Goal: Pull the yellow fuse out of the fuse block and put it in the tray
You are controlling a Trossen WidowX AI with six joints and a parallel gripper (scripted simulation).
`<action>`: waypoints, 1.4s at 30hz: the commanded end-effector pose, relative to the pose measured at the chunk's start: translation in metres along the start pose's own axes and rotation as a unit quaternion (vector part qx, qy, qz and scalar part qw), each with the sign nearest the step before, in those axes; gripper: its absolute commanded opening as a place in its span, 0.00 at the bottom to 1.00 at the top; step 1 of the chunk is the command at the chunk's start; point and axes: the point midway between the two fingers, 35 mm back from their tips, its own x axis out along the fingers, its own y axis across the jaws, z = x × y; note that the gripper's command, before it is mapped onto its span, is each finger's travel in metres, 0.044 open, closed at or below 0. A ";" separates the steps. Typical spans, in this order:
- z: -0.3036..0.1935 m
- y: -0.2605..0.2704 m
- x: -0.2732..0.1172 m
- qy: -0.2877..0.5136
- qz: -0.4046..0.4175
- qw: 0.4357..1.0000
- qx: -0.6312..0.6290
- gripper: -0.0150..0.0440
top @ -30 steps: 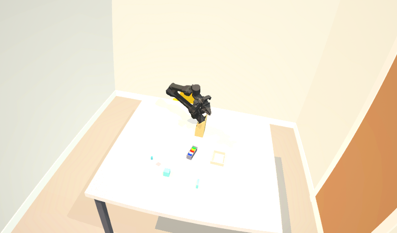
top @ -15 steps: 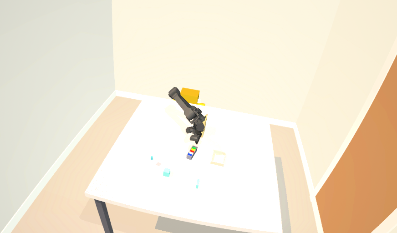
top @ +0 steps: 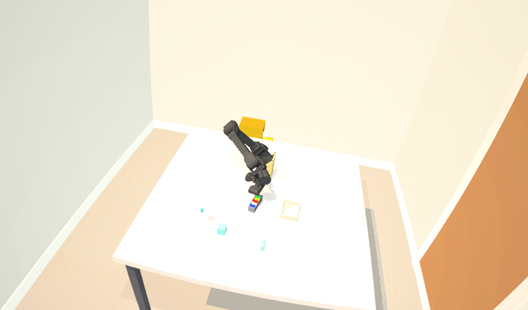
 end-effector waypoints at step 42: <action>0.003 -0.003 0.033 -0.005 -0.003 1.000 0.001 0.38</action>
